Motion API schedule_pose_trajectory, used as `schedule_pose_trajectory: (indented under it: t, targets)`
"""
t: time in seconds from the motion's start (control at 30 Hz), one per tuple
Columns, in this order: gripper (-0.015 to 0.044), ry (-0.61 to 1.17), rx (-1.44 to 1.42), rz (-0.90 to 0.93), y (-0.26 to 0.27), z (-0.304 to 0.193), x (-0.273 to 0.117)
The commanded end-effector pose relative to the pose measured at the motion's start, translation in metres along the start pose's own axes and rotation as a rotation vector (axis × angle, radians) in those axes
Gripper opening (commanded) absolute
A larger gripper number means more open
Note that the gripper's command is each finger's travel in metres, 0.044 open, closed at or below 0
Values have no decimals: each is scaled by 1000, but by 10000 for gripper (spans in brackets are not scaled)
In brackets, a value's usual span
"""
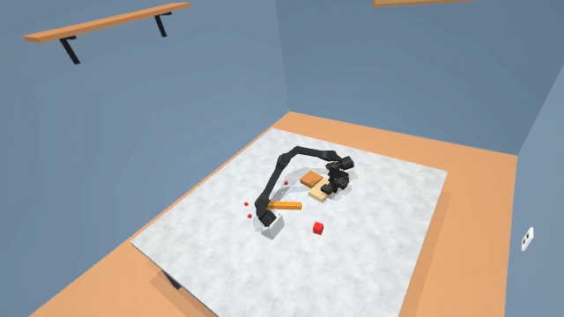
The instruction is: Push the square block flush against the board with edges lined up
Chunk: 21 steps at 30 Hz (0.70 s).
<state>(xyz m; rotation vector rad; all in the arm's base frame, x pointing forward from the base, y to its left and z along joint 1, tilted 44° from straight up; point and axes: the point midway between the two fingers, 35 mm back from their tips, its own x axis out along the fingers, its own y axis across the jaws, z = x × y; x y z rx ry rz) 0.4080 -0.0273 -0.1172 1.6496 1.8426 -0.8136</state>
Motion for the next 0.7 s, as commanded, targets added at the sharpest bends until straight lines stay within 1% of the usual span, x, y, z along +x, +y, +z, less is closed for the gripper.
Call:
schedule_pose_trajectory:
  t: [0.0, 0.4, 0.67]
  targets:
    - [0, 5, -2, -3, 1, -8, 2]
    - [0, 5, -2, -3, 1, -21, 2]
    - [0, 5, -2, -3, 2, -12, 2]
